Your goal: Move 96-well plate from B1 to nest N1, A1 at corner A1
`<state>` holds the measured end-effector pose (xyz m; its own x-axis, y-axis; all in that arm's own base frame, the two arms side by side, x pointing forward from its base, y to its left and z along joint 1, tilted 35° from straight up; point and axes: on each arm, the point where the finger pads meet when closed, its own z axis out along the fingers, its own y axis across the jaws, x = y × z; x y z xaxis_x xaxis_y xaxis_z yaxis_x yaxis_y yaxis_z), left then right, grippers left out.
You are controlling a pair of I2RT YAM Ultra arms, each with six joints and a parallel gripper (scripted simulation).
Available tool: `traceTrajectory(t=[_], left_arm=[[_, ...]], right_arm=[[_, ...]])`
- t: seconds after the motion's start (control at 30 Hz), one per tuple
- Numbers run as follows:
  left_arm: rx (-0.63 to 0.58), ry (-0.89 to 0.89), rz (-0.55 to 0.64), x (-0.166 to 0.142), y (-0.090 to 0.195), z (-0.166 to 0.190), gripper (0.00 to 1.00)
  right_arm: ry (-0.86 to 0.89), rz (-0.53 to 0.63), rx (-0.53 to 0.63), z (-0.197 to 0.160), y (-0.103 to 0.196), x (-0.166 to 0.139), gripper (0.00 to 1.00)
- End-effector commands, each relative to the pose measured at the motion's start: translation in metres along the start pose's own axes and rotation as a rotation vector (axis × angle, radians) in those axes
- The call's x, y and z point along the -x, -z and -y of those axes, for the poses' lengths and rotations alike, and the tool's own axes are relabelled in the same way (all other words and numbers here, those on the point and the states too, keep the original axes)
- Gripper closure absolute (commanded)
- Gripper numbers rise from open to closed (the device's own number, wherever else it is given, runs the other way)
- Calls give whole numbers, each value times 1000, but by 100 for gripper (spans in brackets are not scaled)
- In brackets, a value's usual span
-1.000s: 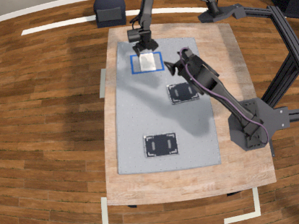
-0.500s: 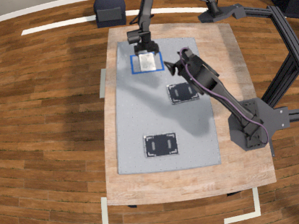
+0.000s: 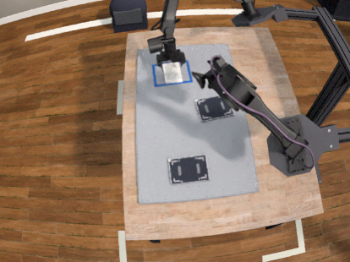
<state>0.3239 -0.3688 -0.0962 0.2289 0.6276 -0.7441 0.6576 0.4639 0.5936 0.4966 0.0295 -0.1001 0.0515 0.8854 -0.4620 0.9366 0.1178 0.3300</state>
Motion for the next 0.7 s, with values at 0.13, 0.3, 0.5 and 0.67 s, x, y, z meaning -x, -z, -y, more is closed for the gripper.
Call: traceTrajectory(t=[0.13,0.3,0.5,0.67], left_arm=[[-17,2,0,0,4,8,0],[-17,2,0,0,4,8,0],[-17,2,0,0,4,8,0],[-17,2,0,0,4,8,0]], right_arm=[[-4,-8,23,-10,-7,-3,0],[-3,-8,23,-10,-14,-3,0],[-1,-9,24,-10,-22,-4,0],[-2,-9,24,-10,-28,-4,0]])
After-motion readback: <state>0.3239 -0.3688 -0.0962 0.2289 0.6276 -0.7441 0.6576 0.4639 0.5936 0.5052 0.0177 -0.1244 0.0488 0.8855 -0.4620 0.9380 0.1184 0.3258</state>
